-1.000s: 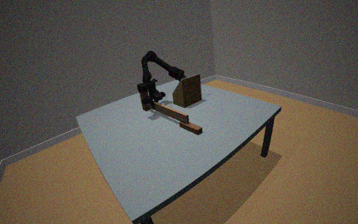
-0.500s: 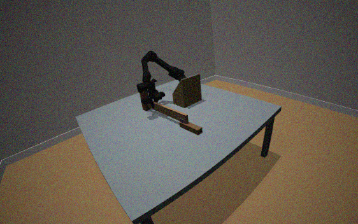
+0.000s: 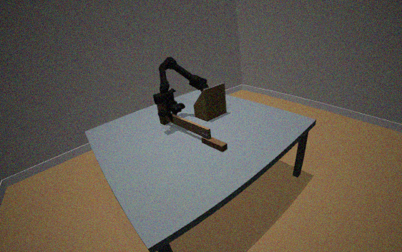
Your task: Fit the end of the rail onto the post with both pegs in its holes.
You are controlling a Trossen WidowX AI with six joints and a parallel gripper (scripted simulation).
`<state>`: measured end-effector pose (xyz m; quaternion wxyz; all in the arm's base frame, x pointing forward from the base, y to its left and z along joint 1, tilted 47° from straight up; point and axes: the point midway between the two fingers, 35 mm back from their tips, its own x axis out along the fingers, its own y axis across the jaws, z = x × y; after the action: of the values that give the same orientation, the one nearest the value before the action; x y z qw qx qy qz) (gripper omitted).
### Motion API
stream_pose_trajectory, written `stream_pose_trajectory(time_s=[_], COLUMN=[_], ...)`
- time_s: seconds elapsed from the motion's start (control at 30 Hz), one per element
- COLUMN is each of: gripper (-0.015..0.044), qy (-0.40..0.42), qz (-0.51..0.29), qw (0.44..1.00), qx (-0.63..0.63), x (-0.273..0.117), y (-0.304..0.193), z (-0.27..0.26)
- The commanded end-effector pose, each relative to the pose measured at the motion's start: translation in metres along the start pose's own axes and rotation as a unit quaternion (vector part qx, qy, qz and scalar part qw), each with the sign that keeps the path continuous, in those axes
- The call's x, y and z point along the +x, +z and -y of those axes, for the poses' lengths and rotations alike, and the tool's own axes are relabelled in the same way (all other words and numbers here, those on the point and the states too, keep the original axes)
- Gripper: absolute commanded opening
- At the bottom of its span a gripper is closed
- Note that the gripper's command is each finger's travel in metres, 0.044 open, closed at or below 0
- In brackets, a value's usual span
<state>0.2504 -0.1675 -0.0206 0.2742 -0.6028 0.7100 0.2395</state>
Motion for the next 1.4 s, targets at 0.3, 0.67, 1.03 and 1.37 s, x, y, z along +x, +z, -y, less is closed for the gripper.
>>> stream_pose_trajectory(time_s=[0.3, 0.67, 1.03, 1.37], gripper=[0.0000, 0.0000, 0.0000, 0.0157], qy=[-0.001, -0.001, -0.001, 0.000], qz=[-0.001, -0.001, -0.001, 0.000], qw=[1.000, 1.000, 1.000, 1.000], qx=[-0.001, -0.001, -0.001, 0.000], x=[-0.001, -0.001, -0.001, 0.000], y=[-0.005, -0.008, -0.012, -0.011], z=[0.000, 0.000, 0.000, 0.000])
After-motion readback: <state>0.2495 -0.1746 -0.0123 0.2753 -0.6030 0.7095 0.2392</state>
